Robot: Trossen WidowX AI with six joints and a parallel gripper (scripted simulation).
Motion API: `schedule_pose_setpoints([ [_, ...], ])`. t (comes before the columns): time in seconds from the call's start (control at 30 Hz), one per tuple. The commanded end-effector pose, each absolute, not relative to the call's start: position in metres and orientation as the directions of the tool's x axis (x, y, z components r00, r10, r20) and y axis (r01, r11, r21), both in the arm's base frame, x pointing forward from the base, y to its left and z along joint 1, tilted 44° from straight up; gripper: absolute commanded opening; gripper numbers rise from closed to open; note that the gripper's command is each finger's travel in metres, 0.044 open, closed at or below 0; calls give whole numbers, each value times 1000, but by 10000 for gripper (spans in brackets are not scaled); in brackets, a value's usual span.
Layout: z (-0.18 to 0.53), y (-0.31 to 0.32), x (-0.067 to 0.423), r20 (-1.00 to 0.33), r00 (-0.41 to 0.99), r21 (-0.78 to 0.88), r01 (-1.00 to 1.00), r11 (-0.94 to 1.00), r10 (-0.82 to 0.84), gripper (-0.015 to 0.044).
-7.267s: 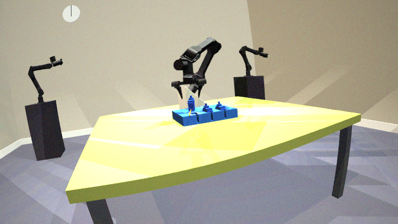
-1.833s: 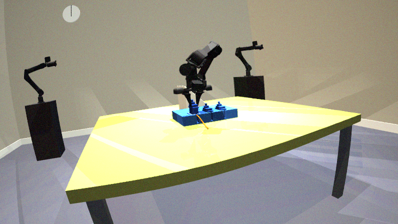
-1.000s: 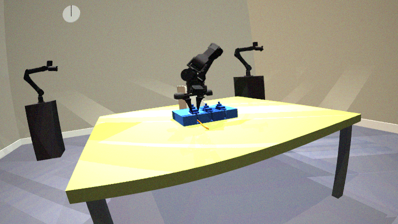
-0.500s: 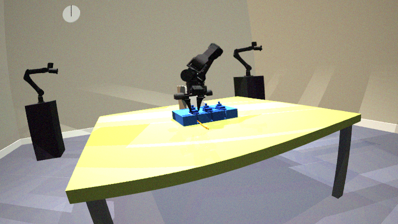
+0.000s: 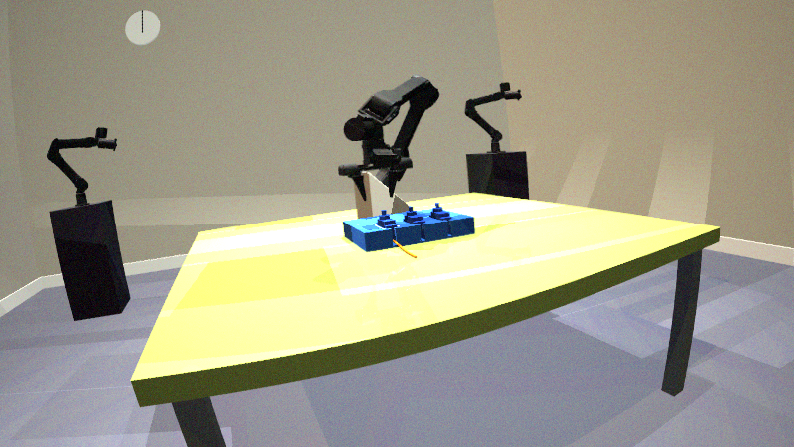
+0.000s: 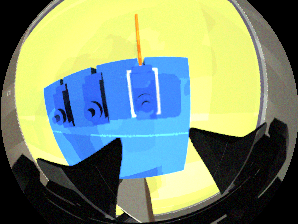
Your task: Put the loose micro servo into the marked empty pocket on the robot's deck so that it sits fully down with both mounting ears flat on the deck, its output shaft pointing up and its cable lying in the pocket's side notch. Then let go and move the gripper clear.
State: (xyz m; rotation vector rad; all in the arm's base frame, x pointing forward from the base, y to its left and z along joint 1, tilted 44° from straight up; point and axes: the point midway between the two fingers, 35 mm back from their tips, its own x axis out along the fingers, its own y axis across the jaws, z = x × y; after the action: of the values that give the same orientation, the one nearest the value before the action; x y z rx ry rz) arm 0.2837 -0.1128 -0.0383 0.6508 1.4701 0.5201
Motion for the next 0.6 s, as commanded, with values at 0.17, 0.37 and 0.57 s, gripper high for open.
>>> schedule_pose_setpoints([
  [0.17,-8,-131,222,-735,59,678,73,731,675,440],
  [0.37,12,-152,220,-736,68,677,84,731,673,440],
  [0.57,28,-167,217,-736,74,677,90,731,673,440],
])
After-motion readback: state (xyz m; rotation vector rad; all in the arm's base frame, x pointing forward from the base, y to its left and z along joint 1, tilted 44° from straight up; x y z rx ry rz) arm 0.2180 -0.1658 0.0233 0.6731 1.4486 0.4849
